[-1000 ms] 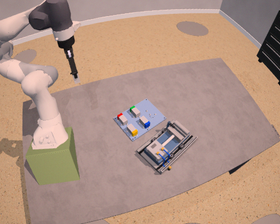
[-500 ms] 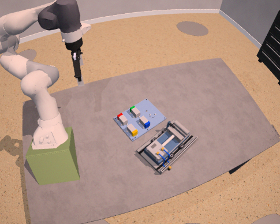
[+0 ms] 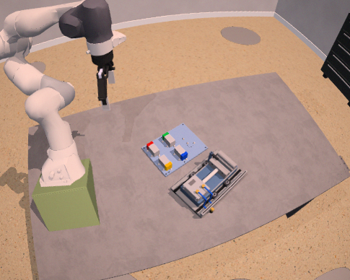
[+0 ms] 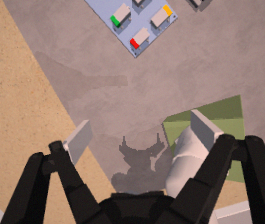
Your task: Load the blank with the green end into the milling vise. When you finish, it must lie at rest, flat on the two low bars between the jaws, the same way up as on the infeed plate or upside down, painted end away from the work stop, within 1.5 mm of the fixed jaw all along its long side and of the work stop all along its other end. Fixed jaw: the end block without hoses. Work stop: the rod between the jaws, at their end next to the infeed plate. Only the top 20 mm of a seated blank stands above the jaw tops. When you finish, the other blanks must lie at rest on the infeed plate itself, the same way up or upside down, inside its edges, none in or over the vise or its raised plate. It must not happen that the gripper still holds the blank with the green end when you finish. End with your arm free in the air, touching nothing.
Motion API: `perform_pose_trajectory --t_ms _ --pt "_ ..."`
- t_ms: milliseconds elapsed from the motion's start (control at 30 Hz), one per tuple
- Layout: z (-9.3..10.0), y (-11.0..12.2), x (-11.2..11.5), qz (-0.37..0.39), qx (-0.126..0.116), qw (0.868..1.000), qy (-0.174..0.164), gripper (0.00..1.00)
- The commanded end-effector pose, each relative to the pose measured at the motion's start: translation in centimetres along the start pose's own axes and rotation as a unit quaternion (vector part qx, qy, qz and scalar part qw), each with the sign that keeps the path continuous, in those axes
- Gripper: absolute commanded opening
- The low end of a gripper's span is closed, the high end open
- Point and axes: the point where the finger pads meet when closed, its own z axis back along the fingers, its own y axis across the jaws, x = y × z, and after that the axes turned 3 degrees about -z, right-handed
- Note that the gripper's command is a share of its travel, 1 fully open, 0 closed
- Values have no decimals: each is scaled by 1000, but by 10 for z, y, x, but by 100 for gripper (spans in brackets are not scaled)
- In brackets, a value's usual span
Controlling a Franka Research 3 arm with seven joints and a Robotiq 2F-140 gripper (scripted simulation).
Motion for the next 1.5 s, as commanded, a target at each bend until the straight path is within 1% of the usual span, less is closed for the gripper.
perform_pose_trajectory --t_ms 0,100,133,267,667,700,833,1233,1267,1400,1467 --pt "2 -1 -5 -26 -1 1000 6 100" --pt "2 -1 -5 -26 -1 1000 6 100" --pt "-1 0 -9 -32 0 999 3 100" --pt "-8 2 -38 -124 -1 992 1 100" --pt "-8 2 -38 -124 -1 992 1 100" --pt "-10 3 -43 -128 0 992 -3 100" --pt "-17 5 -71 -218 -1 976 -4 100" --pt "-17 5 -71 -218 -1 976 -4 100" --pt "-19 6 -76 -219 0 976 -7 100" --pt "-26 7 -105 -308 -1 951 -7 100" --pt "-26 7 -105 -308 -1 951 -7 100"
